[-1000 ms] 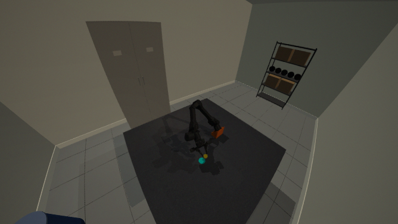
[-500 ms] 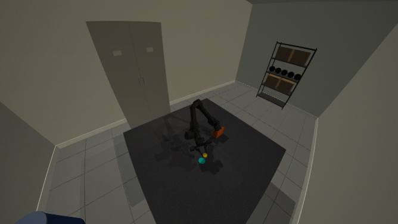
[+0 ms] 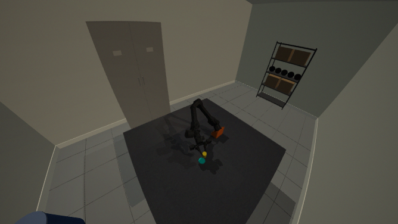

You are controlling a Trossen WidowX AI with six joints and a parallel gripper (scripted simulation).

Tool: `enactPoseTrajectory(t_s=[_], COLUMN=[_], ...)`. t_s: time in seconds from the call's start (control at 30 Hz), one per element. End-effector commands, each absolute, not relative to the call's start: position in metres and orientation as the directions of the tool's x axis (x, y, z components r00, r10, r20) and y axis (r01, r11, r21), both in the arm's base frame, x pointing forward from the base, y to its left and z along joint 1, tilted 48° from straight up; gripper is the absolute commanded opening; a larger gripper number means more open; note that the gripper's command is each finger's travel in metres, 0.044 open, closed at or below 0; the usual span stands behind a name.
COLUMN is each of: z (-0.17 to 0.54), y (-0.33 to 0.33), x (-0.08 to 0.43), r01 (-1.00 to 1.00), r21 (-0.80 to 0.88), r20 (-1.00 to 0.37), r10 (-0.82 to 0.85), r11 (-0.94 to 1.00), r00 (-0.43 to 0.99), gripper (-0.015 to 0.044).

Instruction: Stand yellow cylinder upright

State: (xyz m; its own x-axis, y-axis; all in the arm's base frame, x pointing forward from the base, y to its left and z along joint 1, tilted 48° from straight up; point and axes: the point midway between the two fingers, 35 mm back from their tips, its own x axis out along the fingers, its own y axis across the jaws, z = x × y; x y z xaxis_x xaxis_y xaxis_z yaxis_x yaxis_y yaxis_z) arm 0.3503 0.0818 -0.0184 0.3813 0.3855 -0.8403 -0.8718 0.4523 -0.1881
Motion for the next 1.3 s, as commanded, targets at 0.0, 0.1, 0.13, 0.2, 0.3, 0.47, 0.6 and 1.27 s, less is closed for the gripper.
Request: enactPoseTrajectory(t_s=[0.0,0.1,0.13,0.2,0.3,0.47,0.6,1.27], z=[-0.013,-0.011,-0.011,-0.009,-0.007,-0.004,-0.001,0.003], y=[0.083,0.082,0.082,0.082,0.081,0.08,0.08,0.079], x=[0.35,0.349,0.349,0.348,0.347,0.345,0.343,0.341], r01=[-0.873,-0.874,-0.874,-0.873,-0.873,-0.871,-0.869,-0.864], r21=[-0.209,-0.222,-0.226,-0.235,-0.248,-0.272,-0.291,-0.321], r20=[-0.821,-0.809,-0.805,-0.798,-0.785,-0.764,-0.747,-0.721], r10=[0.406,0.418,0.422,0.429,0.44,0.458,0.472,0.492], r11=[0.44,0.433,0.431,0.427,0.42,0.409,0.401,0.388], r00=[0.401,0.413,0.416,0.424,0.435,0.454,0.468,0.489], gripper=[0.0105,0.0105,0.0105,0.0105,0.0105,0.0105,0.0105,0.0105])
